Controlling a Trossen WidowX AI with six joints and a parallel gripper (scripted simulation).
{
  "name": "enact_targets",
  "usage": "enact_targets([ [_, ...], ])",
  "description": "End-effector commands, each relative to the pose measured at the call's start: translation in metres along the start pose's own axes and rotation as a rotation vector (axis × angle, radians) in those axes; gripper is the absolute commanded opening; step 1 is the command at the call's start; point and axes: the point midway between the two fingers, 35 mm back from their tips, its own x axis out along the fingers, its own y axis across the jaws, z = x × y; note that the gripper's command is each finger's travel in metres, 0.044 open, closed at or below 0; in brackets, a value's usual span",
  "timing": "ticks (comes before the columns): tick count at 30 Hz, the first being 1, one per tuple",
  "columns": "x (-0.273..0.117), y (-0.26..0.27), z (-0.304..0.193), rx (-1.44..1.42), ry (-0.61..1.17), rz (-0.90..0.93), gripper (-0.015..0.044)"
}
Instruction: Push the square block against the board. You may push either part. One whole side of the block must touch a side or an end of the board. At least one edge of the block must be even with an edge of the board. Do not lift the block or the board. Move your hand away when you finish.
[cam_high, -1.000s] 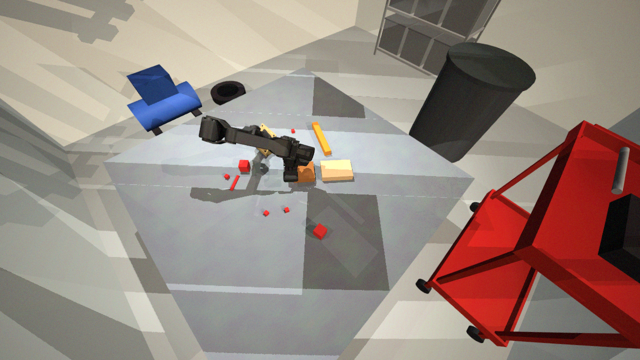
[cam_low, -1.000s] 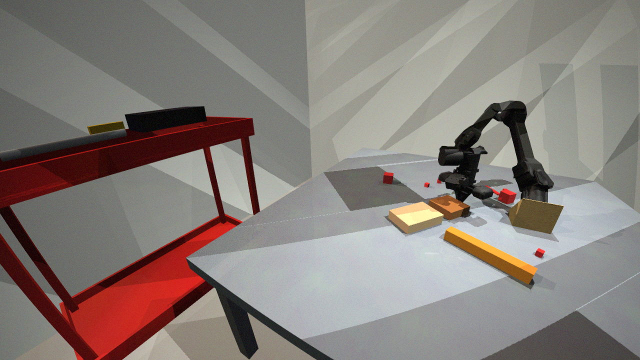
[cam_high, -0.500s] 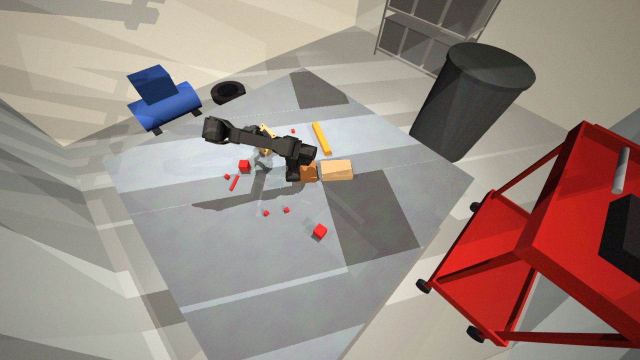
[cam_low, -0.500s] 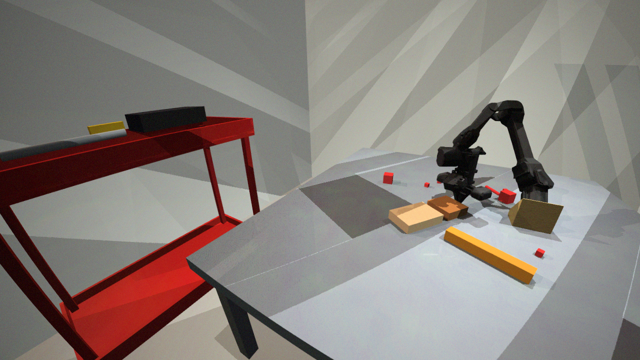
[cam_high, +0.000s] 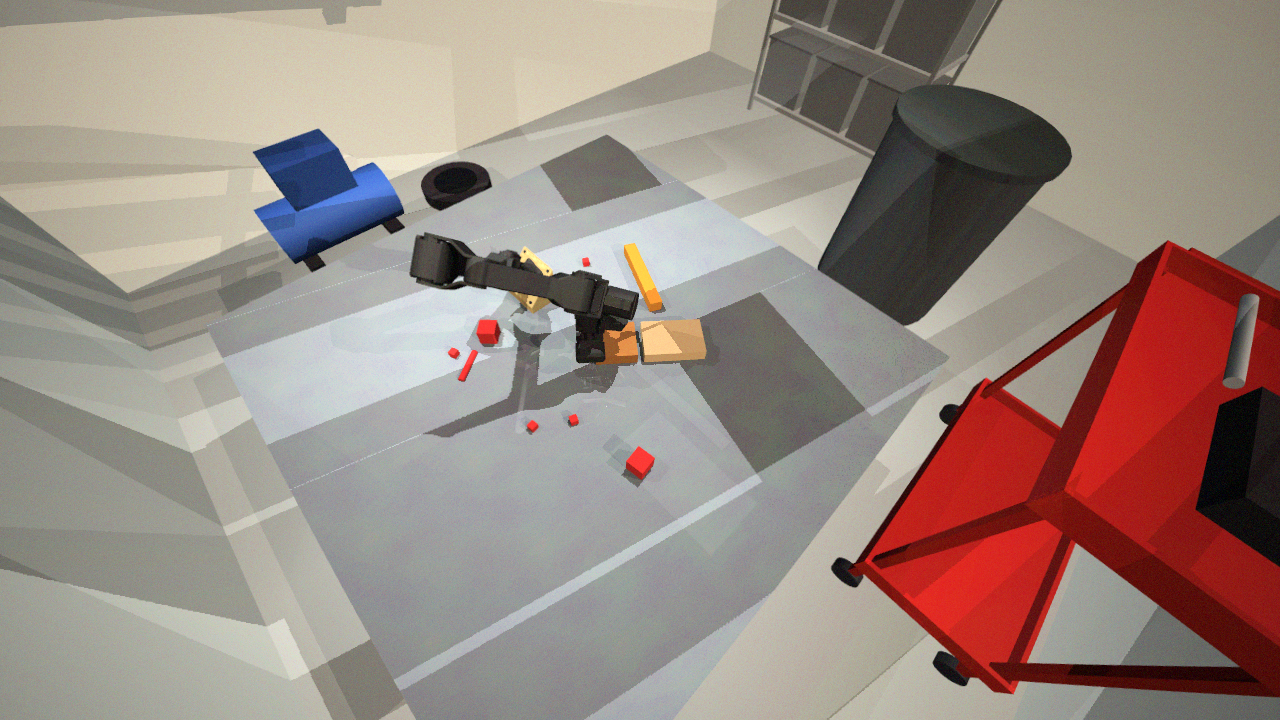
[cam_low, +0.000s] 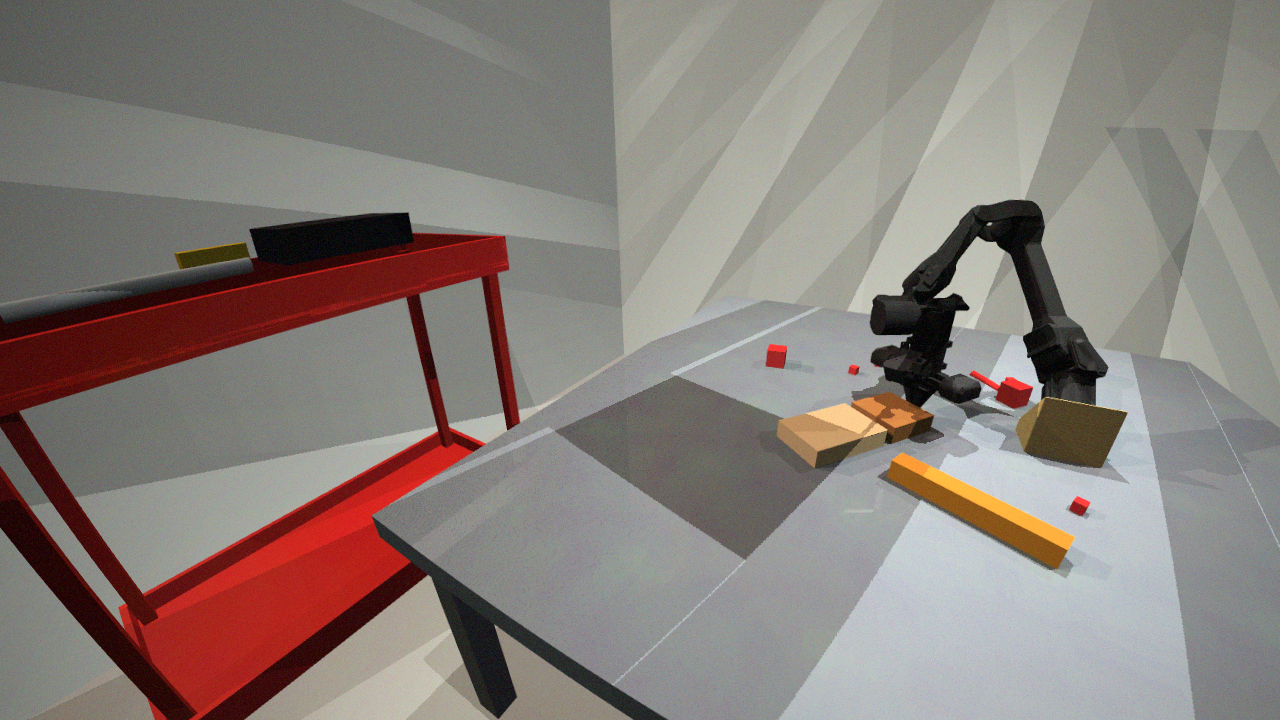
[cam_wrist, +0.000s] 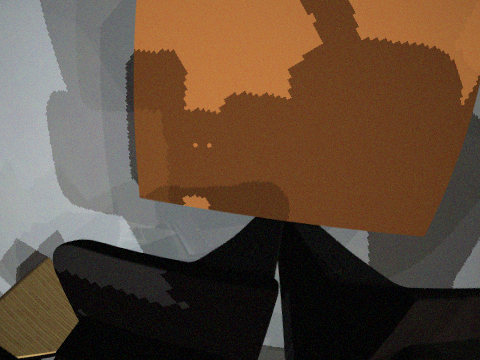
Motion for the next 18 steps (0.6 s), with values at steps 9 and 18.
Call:
enact_targets([
  [9, -0.001, -0.002, -0.012, 0.008, -0.006, 0.003, 0.0000],
  [18, 0.000, -0.002, -0.027, 0.008, -0.006, 0.003, 0.0000],
])
